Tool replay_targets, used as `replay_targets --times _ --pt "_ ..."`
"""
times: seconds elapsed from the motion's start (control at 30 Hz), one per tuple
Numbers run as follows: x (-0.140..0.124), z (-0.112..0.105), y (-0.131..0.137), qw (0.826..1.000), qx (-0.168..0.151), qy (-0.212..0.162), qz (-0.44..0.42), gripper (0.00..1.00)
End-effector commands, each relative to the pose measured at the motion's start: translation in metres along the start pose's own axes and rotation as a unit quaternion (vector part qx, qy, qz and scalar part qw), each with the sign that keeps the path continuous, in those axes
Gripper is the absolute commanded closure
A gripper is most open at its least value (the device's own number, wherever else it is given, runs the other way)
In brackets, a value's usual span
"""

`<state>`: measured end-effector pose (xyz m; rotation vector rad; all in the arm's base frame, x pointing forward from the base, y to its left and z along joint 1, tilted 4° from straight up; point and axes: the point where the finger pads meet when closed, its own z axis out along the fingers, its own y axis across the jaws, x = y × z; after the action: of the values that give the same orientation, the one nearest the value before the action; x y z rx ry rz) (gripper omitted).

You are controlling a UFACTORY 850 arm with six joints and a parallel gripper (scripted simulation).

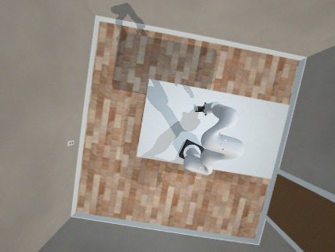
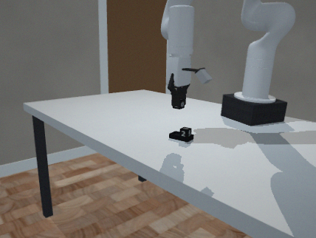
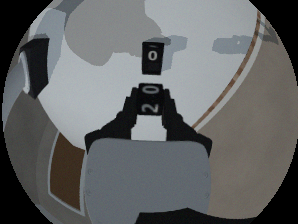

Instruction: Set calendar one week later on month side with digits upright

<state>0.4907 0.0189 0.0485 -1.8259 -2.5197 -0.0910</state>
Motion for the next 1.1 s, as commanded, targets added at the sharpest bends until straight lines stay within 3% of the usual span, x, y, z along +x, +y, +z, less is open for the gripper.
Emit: replay_targets --times 0.0,0.57,1.07 --pt "0.000 -0.001 0.001 1.000 -0.002 0.001 -0.001 0.71" --pt "0.000 0.004 0.001 1.000 -0.002 0.002 -0.001 0.71" --pt "0.000 0.050 0.000 1.000 -0.002 0.002 -0.001 0.71"
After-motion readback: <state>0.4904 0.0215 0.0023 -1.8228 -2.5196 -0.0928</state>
